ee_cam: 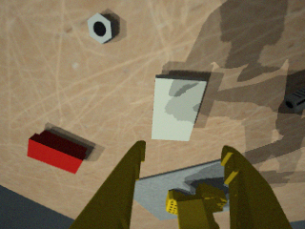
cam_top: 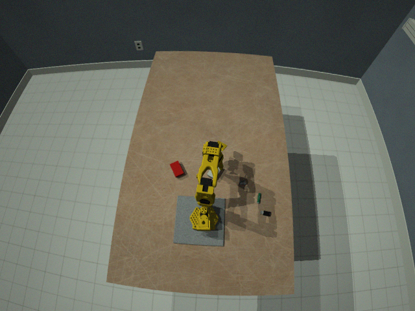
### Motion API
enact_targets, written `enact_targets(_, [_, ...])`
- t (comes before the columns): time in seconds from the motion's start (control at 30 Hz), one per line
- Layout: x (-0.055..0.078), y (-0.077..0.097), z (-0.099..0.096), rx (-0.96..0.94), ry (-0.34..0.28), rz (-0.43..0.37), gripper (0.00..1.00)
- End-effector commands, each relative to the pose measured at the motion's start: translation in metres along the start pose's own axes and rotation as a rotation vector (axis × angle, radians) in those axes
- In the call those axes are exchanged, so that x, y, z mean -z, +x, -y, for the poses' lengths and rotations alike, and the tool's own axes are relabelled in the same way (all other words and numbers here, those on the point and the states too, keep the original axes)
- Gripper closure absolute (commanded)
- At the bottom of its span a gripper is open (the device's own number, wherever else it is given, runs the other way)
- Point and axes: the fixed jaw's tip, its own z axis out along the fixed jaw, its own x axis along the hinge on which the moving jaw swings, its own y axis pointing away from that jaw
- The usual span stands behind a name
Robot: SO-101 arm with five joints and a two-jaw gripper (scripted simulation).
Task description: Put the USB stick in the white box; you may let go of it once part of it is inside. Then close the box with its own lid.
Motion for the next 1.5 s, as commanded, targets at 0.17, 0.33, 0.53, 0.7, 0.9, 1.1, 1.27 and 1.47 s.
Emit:
enact_targets(0.17, [-0.015,0.0,0.001,-0.008,0.005,-0.016,0.71])
enact_targets(0.33, [-0.026,0.0,0.001,-0.008,0.005,-0.016,0.71])
enact_targets(0.53, [-0.037,0.001,0.001,-0.008,0.005,-0.016,0.71])
enact_targets(0.7, [-0.042,0.002,0.001,-0.008,0.005,-0.016,0.71])
enact_targets(0.9, [-0.047,0.003,0.001,-0.008,0.005,-0.016,0.71])
enact_targets(1.1, [-0.048,0.003,0.002,-0.008,0.005,-0.016,0.71])
enact_targets(1.27, [-0.048,0.003,0.002,-0.008,0.005,-0.016,0.71])
enact_targets(1.47, [-0.051,0.006,0.002,-0.008,0.005,-0.016,0.71])
